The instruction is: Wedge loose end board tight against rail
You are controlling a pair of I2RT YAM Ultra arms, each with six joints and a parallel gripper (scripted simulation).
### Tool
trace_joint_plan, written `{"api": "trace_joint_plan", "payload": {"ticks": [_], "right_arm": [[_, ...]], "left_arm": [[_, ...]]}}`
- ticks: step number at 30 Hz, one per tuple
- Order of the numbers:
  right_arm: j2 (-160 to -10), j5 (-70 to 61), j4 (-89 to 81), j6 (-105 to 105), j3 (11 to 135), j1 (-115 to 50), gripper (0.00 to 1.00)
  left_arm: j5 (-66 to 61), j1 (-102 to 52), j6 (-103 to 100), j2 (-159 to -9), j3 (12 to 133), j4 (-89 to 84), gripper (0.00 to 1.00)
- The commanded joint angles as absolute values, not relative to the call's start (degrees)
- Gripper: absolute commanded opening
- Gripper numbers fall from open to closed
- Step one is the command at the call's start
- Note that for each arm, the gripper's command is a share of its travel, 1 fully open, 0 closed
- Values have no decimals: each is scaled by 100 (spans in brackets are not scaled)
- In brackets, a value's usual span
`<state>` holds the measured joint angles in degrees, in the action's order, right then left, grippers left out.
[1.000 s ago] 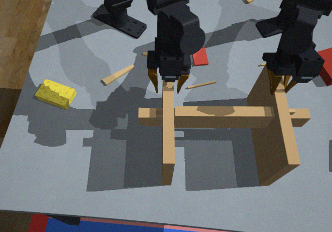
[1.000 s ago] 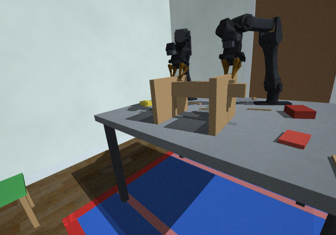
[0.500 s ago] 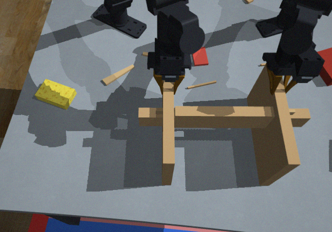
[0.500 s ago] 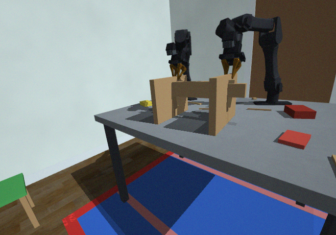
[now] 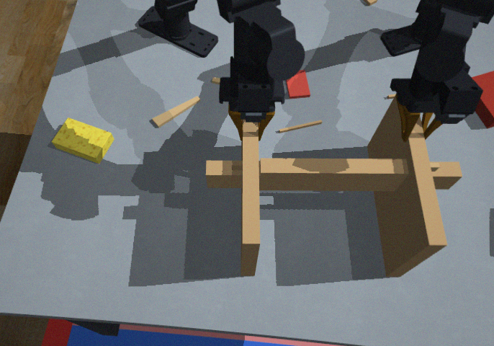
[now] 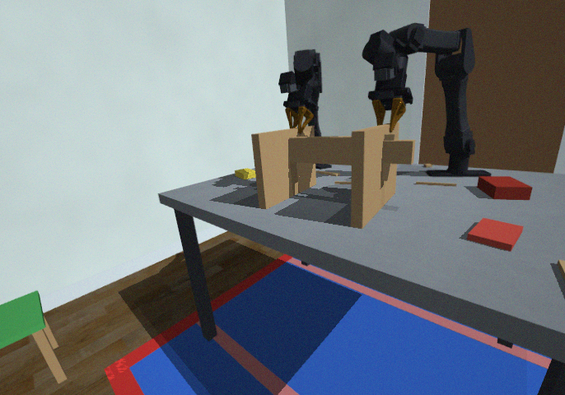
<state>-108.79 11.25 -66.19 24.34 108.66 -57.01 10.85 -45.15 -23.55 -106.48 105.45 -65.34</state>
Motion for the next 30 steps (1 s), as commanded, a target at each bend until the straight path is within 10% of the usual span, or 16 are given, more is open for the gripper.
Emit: {"api": "trace_joint_plan", "payload": {"ticks": [1, 16, 17, 30], "right_arm": [[-10618, 1205, -6379, 2451, 10893, -5644, 0], [-10618, 1205, -6379, 2452, 10893, -5644, 0], [-10619, 1202, -6379, 2448, 10895, -5696, 40], [-10620, 1202, -6377, 2444, 10895, -5705, 40]], "left_arm": [[894, -4629, -2314, -10396, 10710, -6275, 0], [174, -4964, -2442, -10655, 10833, -5983, 0], [1166, -4556, -2427, -10461, 10563, -6368, 0], [1176, -4550, -2406, -10437, 10532, -6370, 0]]}}
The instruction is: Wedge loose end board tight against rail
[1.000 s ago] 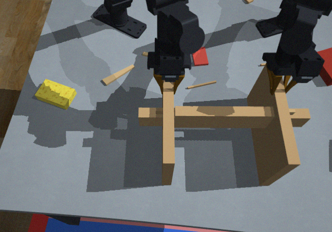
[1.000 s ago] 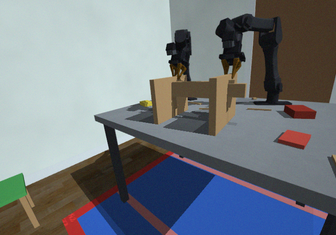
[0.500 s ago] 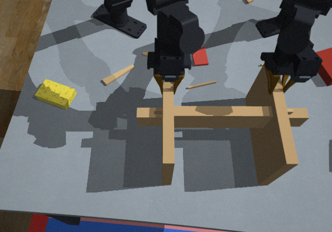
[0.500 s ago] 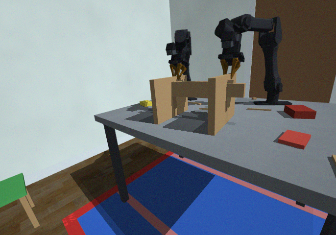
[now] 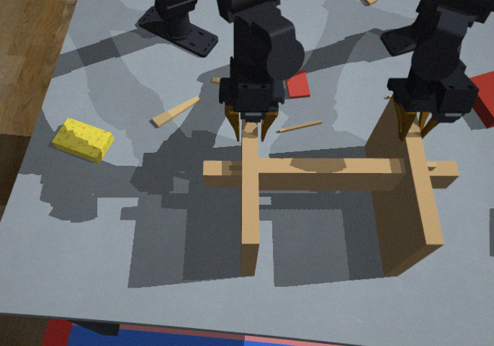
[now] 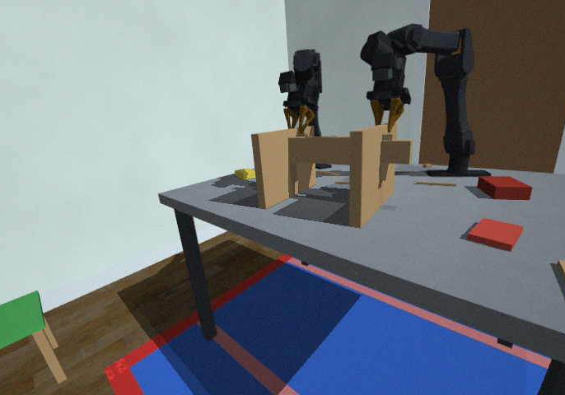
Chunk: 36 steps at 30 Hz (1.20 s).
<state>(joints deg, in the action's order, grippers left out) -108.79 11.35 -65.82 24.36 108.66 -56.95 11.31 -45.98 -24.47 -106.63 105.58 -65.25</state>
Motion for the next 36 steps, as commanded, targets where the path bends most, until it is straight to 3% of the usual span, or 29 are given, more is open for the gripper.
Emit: {"api": "trace_joint_plan", "payload": {"ticks": [1, 15, 23, 27, 32, 36], "right_arm": [[-10620, 1202, -6377, 2444, 10895, -5705, 40], [-10828, 1203, -6594, 2443, 11333, -5697, 40], [-11218, 1203, -8071, 2420, 12746, -5694, 40], [-11326, 1203, -7933, 2438, 13004, -5708, 40], [-11750, 1204, -8626, 2430, 14193, -5707, 40], [-11492, 1203, -8606, 2446, 13813, -5705, 40]], "left_arm": [[1176, -4550, -2406, -10437, 10532, -6370, 0], [1176, -4550, -2406, -10437, 10532, -6370, 0], [1176, -4550, -2406, -10437, 10532, -6370, 0], [1176, -4550, -2406, -10437, 10532, -6370, 0], [1176, -4550, -2406, -10437, 10532, -6370, 0], [1176, -4550, -2406, -10437, 10532, -6370, 0]]}}
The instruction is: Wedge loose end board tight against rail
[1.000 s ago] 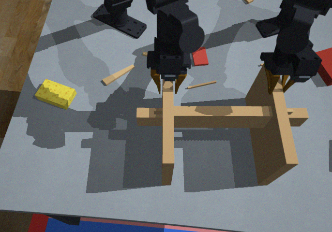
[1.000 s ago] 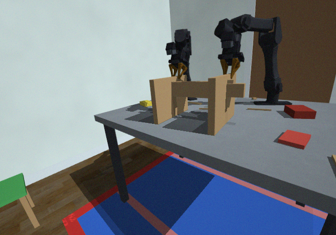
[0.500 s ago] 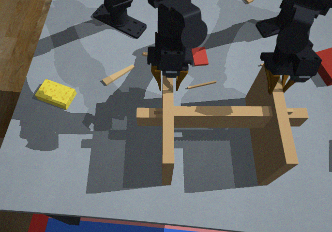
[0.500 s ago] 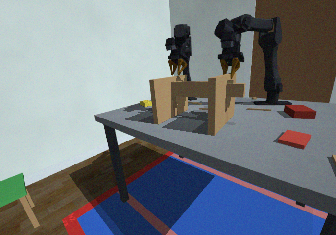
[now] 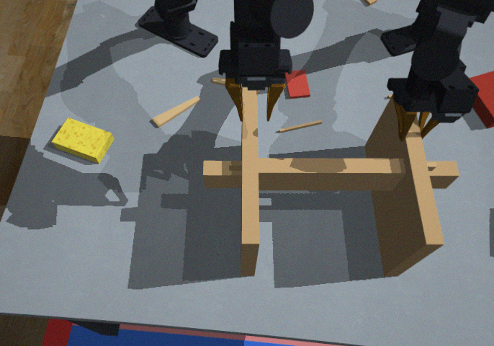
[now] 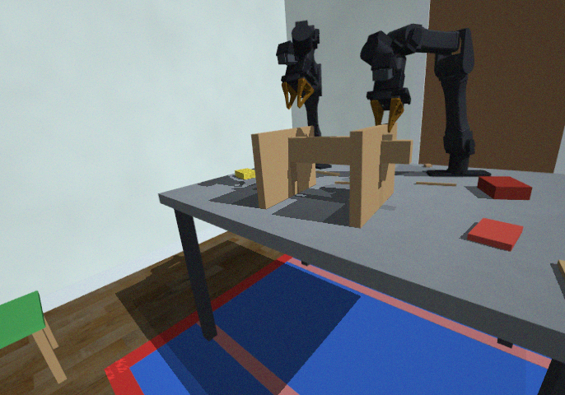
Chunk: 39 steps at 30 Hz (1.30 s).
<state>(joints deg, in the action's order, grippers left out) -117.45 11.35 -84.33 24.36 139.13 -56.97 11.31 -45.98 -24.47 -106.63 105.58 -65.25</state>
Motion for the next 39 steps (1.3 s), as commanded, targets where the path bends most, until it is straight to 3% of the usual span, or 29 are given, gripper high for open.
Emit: {"api": "trace_joint_plan", "payload": {"ticks": [1, 14, 15, 39], "right_arm": [[-11550, 1203, -8747, 2442, 14110, -5706, 40], [-11493, 1203, -8686, 2448, 14128, -5705, 40], [-11493, 1203, -8713, 2448, 14127, -5705, 40], [-11491, 1203, -8688, 2448, 14127, -5705, 40]], "left_arm": [[1176, -4550, -2406, -10437, 10532, -6370, 0], [1176, -4550, -2406, -10437, 10532, -6370, 0], [1176, -4550, -2406, -10437, 10532, -6370, 40], [1176, -4547, -2410, -10531, 11000, -6731, 40]]}}
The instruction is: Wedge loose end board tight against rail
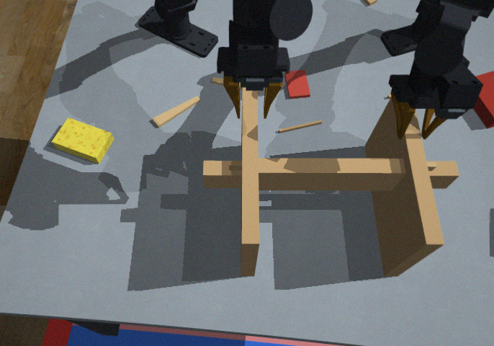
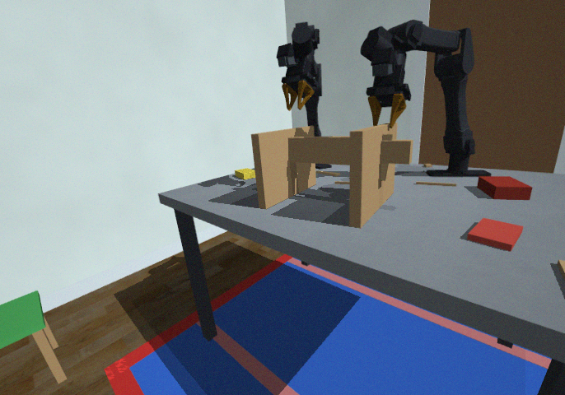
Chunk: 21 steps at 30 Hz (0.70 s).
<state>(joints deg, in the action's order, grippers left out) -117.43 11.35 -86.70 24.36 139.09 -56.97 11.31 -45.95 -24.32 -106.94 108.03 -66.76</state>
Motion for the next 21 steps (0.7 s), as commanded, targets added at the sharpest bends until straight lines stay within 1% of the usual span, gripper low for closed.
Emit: {"api": "trace_joint_plan", "payload": {"ticks": [1, 4, 5, 10, 17, 20, 21], "right_arm": [[-11491, 1203, -8688, 2448, 14127, -5705, 40], [-11491, 1203, -8688, 2448, 14127, -5705, 40], [-11491, 1203, -8688, 2448, 14127, -5705, 40], [-11491, 1203, -8688, 2448, 14127, -5705, 40], [-11491, 1203, -8688, 2448, 14127, -5705, 40], [-11491, 1203, -8688, 2448, 14127, -5705, 40], [-11491, 1203, -8688, 2448, 14127, -5705, 40]], "left_arm": [[1176, -4547, -2410, -10532, 11002, -6718, 40], [1175, -4576, -2410, -10611, 11010, -6680, 40], [1173, -4545, -2401, -10798, 11275, -7114, 40], [1175, -4546, -2406, -10900, 11980, -7658, 40], [1175, -4545, -2404, -11309, 13305, -8623, 40], [1175, -4544, -2412, -11394, 13442, -8389, 40], [1174, -4575, -2407, -11490, 13758, -8778, 40]]}}
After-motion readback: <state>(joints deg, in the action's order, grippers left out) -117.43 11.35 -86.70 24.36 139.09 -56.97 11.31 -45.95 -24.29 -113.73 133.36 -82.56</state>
